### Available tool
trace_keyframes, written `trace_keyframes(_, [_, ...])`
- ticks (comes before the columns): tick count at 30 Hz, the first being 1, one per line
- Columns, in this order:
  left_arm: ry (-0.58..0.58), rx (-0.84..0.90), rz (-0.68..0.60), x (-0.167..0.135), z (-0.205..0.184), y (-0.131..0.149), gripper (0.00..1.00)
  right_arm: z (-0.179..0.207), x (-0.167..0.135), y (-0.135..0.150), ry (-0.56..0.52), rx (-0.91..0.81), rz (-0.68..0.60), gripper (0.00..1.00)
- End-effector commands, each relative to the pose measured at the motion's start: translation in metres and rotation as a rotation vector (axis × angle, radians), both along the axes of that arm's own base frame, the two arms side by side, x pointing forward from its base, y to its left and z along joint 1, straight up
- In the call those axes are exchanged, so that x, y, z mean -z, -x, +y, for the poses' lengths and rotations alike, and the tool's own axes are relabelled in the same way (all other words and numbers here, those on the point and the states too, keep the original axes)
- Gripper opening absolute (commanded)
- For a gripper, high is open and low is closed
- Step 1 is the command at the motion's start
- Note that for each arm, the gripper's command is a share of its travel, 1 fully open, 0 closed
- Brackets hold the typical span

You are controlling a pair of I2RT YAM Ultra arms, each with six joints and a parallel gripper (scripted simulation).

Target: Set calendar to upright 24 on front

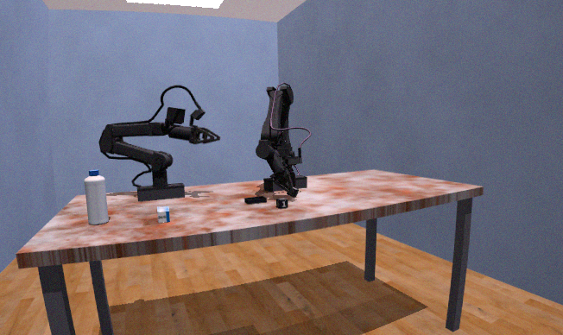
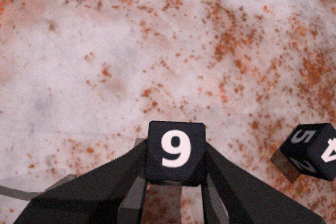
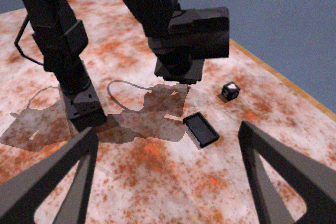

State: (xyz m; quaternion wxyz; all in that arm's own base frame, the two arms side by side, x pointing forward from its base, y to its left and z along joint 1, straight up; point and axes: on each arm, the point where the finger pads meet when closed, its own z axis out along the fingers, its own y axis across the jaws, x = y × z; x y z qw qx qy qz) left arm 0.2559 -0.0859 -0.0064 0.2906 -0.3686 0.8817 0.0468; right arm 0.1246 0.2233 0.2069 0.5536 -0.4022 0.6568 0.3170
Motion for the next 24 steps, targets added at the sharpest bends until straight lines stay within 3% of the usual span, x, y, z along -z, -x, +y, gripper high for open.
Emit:
trace_keyframes(1, [-0.187,-0.028,-0.123,-0.005,0.016,0.009,0.27,-0.002,-0.001,0.001,-0.014,-0.004,-0.014,1.00])
trace_keyframes(7, [-0.292,0.056,-0.195,-0.006,0.013,0.024,0.27,-0.002,-0.001,0.001,-0.014,-0.004,-0.014,1.00])
trace_keyframes(18, [-0.340,0.199,-0.223,0.005,0.002,0.047,0.27,-0.002,-0.001,0.001,-0.014,-0.004,-0.014,1.00])
trace_keyframes(24, [-0.333,0.199,-0.227,0.004,-0.001,0.046,0.27,-0.002,-0.001,0.001,-0.014,-0.004,-0.014,1.00])
